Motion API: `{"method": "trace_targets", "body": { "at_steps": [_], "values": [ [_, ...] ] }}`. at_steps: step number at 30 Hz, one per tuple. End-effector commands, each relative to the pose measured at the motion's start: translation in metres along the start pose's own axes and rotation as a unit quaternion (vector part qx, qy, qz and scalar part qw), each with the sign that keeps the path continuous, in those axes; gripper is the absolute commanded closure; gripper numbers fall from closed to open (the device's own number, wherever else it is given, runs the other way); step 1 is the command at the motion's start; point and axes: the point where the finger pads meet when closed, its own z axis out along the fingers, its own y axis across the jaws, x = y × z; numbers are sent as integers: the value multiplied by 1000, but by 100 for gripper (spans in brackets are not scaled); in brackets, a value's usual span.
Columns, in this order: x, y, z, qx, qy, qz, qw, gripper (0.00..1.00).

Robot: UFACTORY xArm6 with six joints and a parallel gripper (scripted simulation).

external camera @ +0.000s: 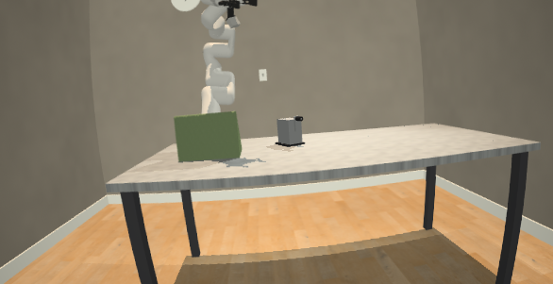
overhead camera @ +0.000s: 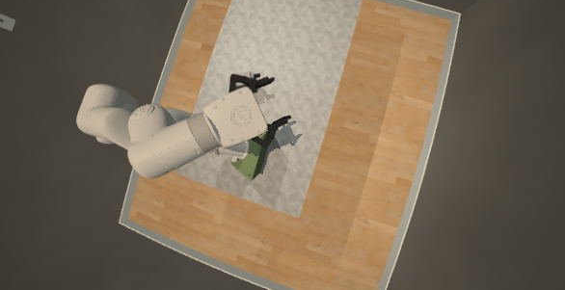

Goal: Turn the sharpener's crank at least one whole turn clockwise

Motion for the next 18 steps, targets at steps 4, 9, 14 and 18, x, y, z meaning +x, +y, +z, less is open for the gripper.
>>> {"method": "trace_targets", "body": {
  "at_steps": [4, 9, 14, 18],
  "values": [
    [34, 38, 42, -14, 65, 12, 998, 0],
    [78, 73, 78, -19, 133, 23, 991, 0],
    [125, 104, 107, -15, 199, 33, 979, 0],
    [165, 126, 126, -6, 250, 39, 967, 0]
  ]
}}
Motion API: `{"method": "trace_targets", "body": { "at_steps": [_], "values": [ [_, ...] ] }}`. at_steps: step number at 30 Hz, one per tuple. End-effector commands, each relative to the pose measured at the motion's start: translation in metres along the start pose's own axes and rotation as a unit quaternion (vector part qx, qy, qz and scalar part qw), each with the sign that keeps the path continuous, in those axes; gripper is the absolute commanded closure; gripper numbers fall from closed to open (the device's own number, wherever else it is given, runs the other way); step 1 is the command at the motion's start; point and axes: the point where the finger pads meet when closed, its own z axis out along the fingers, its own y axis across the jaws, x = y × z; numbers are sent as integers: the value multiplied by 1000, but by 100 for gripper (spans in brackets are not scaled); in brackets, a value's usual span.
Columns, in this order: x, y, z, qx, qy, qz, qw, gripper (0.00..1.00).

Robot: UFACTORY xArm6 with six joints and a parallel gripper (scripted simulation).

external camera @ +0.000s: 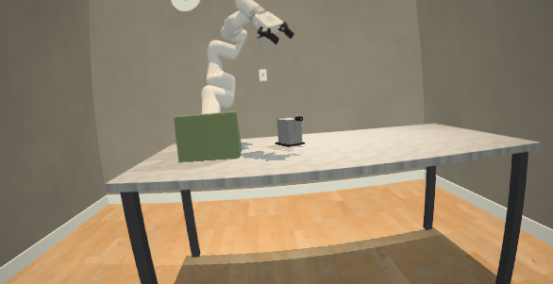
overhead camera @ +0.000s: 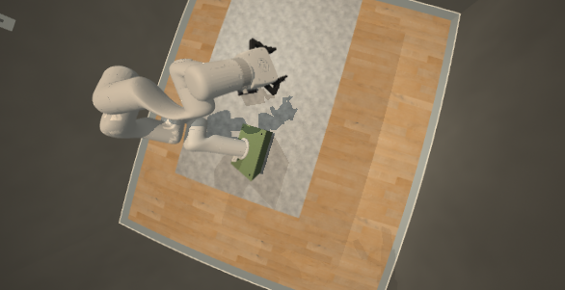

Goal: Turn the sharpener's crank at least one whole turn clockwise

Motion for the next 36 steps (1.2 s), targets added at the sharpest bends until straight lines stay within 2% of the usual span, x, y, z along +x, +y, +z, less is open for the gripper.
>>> {"method": "trace_targets", "body": {
  "at_steps": [1, 7, 14, 16, 18, 20, 25, 28, 34, 35, 36],
  "values": [
    [24, 18, 30, 8, 45, 9, 999, 0],
    [72, 40, 73, 32, 117, 22, 992, 0],
    [142, 59, 121, 79, 205, 39, 975, 0],
    [142, 59, 121, 79, 205, 39, 975, 0],
    [179, 65, 140, 109, 244, 46, 962, 0],
    [192, 66, 146, 121, 258, 48, 958, 0],
    [249, 68, 167, 175, 309, 57, 933, 0],
    [264, 67, 172, 191, 321, 58, 926, 0],
    [266, 67, 173, 194, 323, 59, 925, 0],
    [266, 67, 173, 194, 323, 59, 925, 100],
    [266, 67, 173, 194, 323, 59, 925, 100]
  ]
}}
